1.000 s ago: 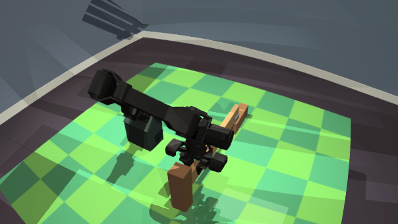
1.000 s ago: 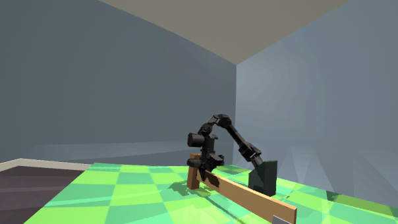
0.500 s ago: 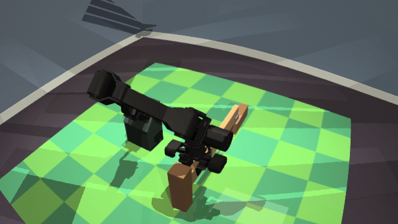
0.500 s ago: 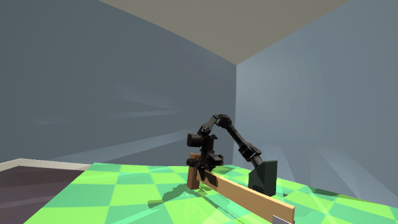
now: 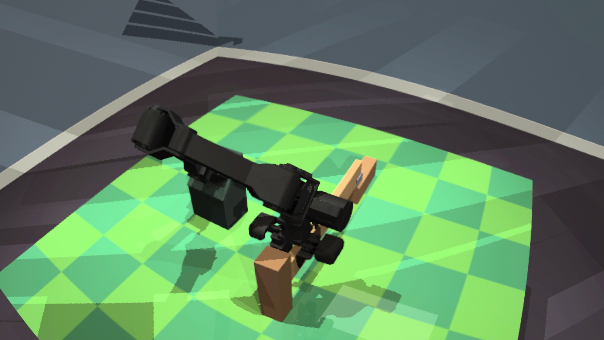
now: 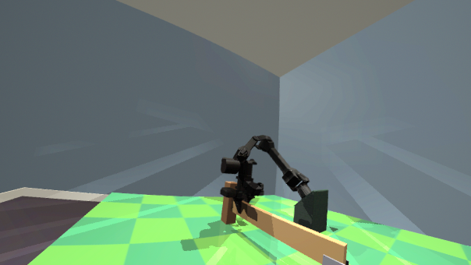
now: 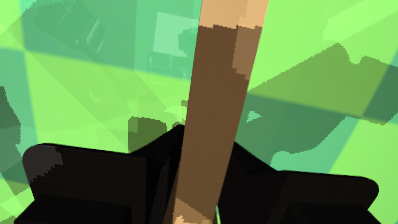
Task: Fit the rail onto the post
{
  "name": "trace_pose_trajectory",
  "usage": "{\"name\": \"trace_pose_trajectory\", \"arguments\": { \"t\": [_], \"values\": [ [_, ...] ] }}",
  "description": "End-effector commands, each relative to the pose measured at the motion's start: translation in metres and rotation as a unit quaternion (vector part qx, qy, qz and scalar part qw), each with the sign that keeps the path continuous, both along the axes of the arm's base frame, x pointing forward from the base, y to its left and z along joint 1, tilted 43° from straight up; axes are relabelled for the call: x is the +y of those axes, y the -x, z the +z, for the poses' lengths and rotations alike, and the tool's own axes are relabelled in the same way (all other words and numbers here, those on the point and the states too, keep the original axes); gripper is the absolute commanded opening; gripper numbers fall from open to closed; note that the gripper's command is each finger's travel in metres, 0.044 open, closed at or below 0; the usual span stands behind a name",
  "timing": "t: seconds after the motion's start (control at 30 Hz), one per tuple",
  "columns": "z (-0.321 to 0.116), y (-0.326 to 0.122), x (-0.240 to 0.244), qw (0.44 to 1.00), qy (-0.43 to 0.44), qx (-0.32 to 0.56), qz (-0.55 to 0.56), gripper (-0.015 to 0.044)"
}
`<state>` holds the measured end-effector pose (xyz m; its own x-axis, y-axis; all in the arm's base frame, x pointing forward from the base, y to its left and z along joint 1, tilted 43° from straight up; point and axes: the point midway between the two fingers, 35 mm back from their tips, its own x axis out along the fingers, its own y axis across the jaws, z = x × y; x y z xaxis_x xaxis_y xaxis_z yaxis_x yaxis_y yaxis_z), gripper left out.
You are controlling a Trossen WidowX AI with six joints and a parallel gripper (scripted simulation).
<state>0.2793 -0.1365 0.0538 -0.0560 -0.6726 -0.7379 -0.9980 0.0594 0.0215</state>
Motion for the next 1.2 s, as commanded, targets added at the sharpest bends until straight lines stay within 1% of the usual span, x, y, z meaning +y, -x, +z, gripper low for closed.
{"name": "trace_pose_trajectory", "arguments": {
  "t": [0.0, 0.4, 0.57, 0.67, 0.73, 1.17],
  "values": [
    [0.000, 0.000, 0.000, 1.000, 0.000, 0.000, 0.000, 0.0131],
    [0.000, 0.000, 0.000, 1.000, 0.000, 0.000, 0.000, 0.0440],
    [0.000, 0.000, 0.002, 1.000, 0.000, 0.000, 0.000, 0.0440],
    [0.001, -0.002, 0.034, 1.000, -0.001, -0.001, 0.001, 0.0440],
    [0.001, -0.002, 0.043, 1.000, 0.000, -0.001, 0.002, 0.0440],
    [0.001, -0.002, 0.043, 1.000, 0.000, -0.001, 0.002, 0.0440]
  ]
}}
